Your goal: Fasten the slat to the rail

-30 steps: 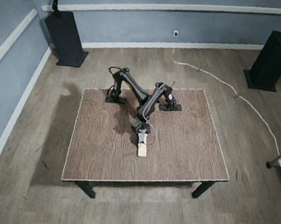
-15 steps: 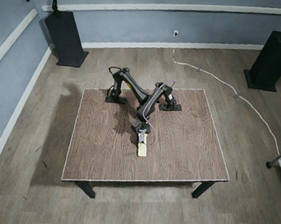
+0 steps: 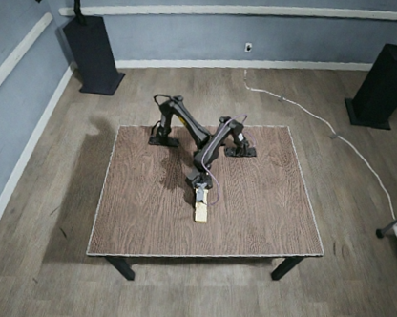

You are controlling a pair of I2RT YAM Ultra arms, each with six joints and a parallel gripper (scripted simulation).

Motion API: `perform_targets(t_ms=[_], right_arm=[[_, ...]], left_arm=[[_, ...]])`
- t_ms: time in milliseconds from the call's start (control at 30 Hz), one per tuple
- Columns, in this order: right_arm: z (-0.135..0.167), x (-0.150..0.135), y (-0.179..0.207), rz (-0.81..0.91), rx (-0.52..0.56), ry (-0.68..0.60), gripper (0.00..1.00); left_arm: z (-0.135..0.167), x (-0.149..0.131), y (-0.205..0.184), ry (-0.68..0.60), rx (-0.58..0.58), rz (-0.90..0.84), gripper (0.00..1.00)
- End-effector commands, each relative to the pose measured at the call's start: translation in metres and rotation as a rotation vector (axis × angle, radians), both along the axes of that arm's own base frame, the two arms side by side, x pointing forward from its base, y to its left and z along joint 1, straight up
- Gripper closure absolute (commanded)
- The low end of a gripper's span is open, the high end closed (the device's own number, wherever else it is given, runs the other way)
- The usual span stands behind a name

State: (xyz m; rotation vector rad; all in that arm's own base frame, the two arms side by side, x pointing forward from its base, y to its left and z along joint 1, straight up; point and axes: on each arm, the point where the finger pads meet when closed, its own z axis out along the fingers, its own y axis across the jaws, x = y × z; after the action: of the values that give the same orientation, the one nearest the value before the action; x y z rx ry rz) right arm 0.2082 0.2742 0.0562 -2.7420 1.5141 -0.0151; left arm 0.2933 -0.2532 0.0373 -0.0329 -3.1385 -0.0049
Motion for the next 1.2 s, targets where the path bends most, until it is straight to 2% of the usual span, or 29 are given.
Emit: perform_targets(t_ms=[0, 100, 600, 667, 1167], right_arm=[[0.0037, 0.0022, 0.0023, -0.139, 0.015, -0.010, 0.88], [0.0037, 0.0022, 0.0023, -0.179, 0.016, -0.009, 0.88], [0.0036, 0.0023, 0.0023, -0.774, 0.024, 0.000, 0.88], [0.0036, 0.0023, 0.0023, -0.774, 0.024, 0.000, 0.88], [0.0035, 0.0023, 0.0023, -1.369, 0.029, 0.008, 0.88]], left_arm=[[0.0040, 0.0016, -0.0014, -0.010, -0.008, -0.001, 0.28], [0.0040, 0.0016, -0.0014, -0.010, -0.008, -0.001, 0.28], [0.0040, 0.0016, -0.0014, -0.010, -0.008, -0.001, 0.28], [0.0040, 0.0016, -0.0014, -0.010, -0.008, -0.001, 0.28], [0.0040, 0.0016, -0.0014, -0.010, -0.008, -0.001, 0.28]])
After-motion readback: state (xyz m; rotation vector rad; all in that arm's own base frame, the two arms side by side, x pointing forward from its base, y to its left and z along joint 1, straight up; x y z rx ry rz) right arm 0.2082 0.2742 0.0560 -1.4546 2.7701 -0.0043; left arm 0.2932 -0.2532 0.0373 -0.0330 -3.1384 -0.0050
